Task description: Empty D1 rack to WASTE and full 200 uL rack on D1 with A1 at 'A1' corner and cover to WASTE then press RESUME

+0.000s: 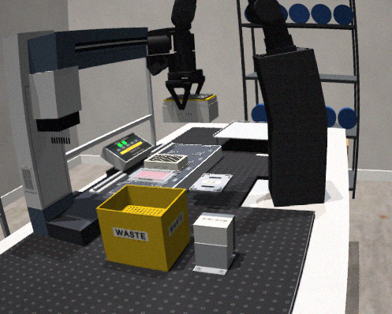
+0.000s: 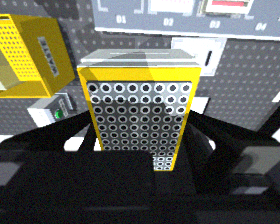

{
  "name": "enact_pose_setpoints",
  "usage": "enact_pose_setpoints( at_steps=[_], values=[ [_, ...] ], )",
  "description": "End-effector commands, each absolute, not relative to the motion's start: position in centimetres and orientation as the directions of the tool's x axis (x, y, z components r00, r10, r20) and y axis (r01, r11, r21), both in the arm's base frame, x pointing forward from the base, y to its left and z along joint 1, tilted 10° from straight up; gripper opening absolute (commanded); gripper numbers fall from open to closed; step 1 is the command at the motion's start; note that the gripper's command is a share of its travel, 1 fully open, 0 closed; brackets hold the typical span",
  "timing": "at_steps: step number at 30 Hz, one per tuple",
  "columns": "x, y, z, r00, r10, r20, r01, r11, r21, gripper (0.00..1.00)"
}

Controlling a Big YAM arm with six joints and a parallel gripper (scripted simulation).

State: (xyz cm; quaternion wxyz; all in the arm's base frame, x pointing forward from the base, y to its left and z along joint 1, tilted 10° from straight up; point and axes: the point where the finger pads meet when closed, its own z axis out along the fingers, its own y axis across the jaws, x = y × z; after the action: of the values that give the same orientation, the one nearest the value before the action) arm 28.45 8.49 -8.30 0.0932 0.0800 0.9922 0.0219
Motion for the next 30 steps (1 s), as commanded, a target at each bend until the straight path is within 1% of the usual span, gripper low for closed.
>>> enact_pose_setpoints(
  at_steps=[1, 10, 18, 20, 30],
  values=[
    [29.0, 9.3, -8.5, -0.963, 0.210, -0.169, 0.203, 0.978, 0.056, 0.00],
    [29.8, 13.5, -8.3, -0.963, 0.210, -0.171, 0.203, 0.978, 0.057, 0.00],
    [28.6, 12.2, -8.8, -0.962, 0.230, -0.148, 0.227, 0.973, 0.042, 0.00],
    [30.5, 12.8, -8.2, -0.961, 0.219, -0.169, 0.212, 0.976, 0.058, 0.00],
    [35.5, 11.8, -7.3, -0.962, 0.211, -0.171, 0.203, 0.977, 0.060, 0.00]
  ],
)
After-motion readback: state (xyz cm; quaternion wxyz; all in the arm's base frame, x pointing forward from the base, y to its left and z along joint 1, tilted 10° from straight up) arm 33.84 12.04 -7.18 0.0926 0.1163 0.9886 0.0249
